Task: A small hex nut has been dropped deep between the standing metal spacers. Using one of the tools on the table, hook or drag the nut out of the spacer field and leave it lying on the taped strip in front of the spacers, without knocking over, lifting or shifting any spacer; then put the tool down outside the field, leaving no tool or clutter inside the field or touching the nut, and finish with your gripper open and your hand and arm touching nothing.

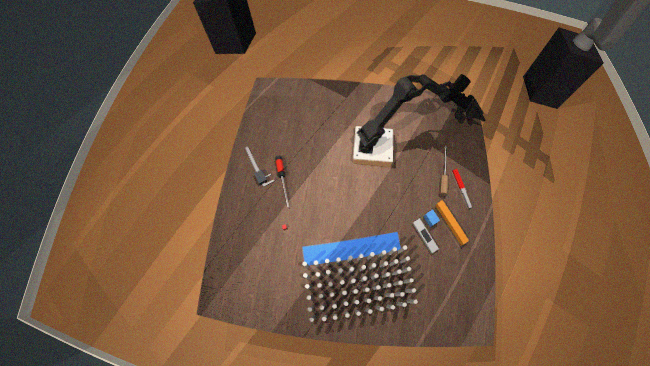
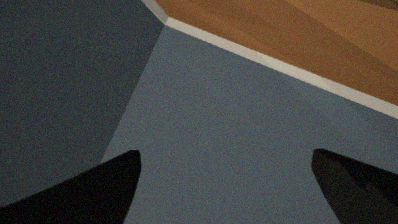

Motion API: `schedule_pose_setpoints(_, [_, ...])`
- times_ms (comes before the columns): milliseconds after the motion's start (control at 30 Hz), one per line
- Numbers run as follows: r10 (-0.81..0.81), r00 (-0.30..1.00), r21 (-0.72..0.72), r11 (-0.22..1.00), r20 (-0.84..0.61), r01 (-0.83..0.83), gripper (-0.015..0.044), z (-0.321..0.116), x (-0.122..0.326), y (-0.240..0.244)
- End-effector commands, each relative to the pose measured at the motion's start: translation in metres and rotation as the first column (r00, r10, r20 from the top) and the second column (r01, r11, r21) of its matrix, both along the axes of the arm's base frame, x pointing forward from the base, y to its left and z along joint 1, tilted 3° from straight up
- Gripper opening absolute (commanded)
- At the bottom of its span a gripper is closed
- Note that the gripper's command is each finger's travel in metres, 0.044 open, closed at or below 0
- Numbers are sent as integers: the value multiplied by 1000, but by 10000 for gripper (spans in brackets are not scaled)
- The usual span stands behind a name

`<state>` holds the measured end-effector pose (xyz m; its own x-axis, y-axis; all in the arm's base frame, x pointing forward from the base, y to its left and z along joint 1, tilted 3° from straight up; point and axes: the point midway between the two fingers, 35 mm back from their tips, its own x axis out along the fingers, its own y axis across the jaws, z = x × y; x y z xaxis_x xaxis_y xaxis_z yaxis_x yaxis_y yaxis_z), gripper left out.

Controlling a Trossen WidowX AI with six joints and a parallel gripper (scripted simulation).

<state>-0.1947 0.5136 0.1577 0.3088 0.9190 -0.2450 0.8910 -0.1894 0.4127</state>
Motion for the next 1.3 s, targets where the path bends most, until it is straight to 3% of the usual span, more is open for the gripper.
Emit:
schedule_pose_setpoints(0, [-1,1000,-3,1000,6,1,426,0,3,1])
schedule_pose_setpoints(300, [-29,954,-167,983,300,82,440,-4,148,23])
schedule_pose_setpoints(367, [-64,935,-179,975,349,134,440,11,180,19])
schedule_pose_setpoints(633, [-20,851,-306,928,526,211,440,6,285,2])
schedule_pose_setpoints(967, [132,702,-495,798,700,344,440,-3,413,-62])
schedule_pose_setpoints(1267, [288,577,-606,626,765,491,440,-2,527,-174])
